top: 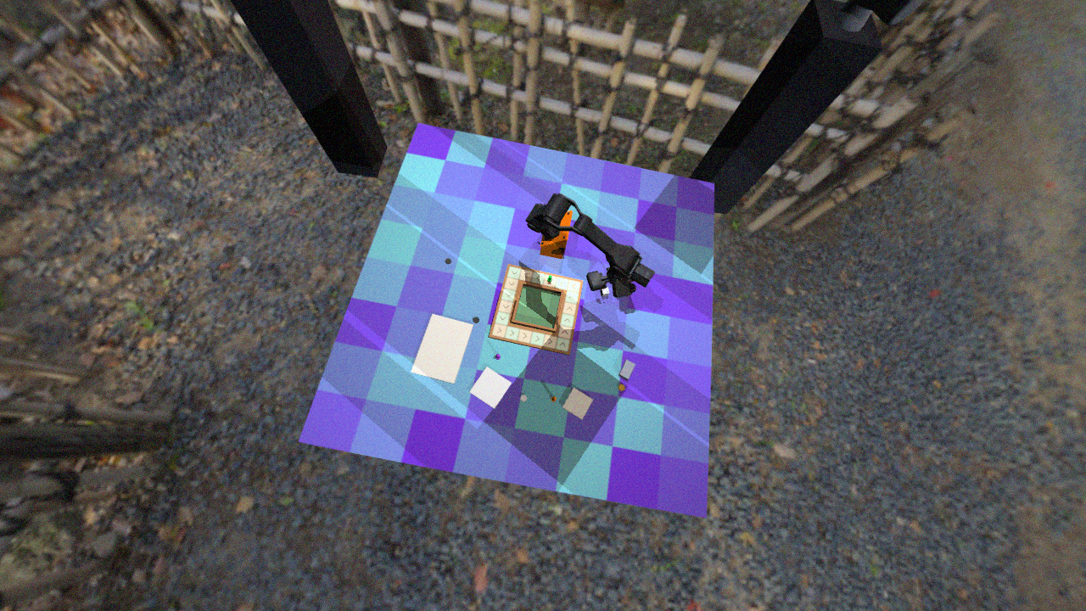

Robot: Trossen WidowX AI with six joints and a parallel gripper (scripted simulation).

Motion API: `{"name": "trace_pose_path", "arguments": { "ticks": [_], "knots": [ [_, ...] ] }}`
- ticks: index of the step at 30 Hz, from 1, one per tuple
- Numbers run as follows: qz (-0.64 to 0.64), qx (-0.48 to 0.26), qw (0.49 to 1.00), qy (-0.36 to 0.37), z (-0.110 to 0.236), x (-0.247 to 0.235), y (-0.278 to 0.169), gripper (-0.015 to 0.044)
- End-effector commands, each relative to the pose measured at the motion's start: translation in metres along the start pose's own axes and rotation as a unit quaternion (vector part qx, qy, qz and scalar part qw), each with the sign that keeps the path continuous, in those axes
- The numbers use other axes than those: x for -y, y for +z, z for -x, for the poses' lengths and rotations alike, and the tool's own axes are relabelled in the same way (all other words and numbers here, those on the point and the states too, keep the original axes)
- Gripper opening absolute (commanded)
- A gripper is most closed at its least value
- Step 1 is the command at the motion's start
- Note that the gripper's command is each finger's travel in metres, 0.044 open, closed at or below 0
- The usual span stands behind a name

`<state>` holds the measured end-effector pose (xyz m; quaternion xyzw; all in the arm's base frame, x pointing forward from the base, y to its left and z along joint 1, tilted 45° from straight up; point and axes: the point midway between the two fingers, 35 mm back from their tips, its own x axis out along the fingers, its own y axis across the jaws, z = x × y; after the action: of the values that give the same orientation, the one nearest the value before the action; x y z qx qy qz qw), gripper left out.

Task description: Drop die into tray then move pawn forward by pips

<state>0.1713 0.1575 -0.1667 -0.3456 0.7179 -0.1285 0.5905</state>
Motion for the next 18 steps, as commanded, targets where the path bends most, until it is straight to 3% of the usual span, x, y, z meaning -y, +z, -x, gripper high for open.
{"name": "trace_pose_path", "arguments": {
  "ticks": [1, 18],
  "knots": [
    [-0.031, -0.004, 0.999, -0.027, -0.004, 0.008, 0.004, 0.0275],
    [-0.032, -0.004, 0.999, -0.027, -0.023, 0.009, 0.004, 0.0275]
  ]
}}
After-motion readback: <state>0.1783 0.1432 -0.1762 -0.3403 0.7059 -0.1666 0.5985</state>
